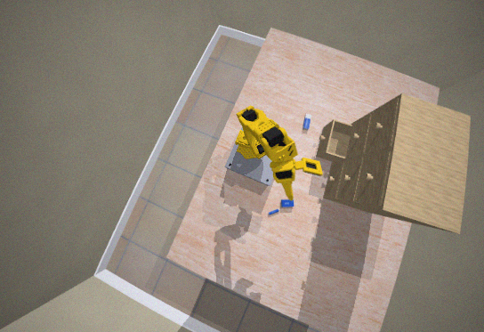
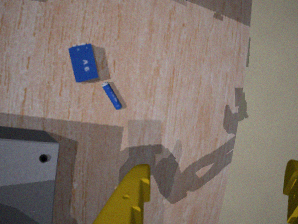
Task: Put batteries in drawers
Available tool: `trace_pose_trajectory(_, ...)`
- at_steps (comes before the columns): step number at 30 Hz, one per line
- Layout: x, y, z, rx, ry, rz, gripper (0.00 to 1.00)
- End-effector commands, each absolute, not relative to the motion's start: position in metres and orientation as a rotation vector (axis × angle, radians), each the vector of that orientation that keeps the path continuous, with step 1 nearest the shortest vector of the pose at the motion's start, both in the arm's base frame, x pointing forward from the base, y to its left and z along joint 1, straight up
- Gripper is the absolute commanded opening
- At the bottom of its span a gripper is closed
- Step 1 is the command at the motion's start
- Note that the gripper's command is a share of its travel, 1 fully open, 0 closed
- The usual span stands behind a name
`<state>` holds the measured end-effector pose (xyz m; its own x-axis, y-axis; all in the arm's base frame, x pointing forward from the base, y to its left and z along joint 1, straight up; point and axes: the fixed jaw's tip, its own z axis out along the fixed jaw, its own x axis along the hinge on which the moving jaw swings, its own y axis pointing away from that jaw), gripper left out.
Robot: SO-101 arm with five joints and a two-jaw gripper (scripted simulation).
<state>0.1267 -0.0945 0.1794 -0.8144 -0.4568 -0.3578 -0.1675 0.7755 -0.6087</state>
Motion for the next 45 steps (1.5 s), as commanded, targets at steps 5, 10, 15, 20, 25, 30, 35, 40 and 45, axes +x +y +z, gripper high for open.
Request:
trace_pose_trajectory(5,0.134,-0.105,0.176,-0.785,2.490,-0.830,0.30)
trace_pose_trajectory(10,0.138,-0.109,0.173,-0.954,2.485,-0.840,0.30)
trace_pose_trajectory(15,0.142,-0.113,0.169,-1.126,2.470,-0.844,0.30)
trace_pose_trajectory(20,0.147,-0.119,0.164,-1.342,2.433,-0.840,0.30)
trace_pose_trajectory(25,0.152,-0.124,0.159,-1.557,2.375,-0.827,0.30)
trace_pose_trajectory(30,0.155,-0.127,0.155,-1.686,2.331,-0.815,0.30)
trace_pose_trajectory(35,0.160,-0.133,0.148,-1.896,2.241,-0.787,0.30)
trace_pose_trajectory(40,0.165,-0.138,0.141,-2.100,2.129,-0.751,0.30)
trace_pose_trajectory(45,0.168,-0.141,0.137,-2.218,2.051,-0.726,0.30)
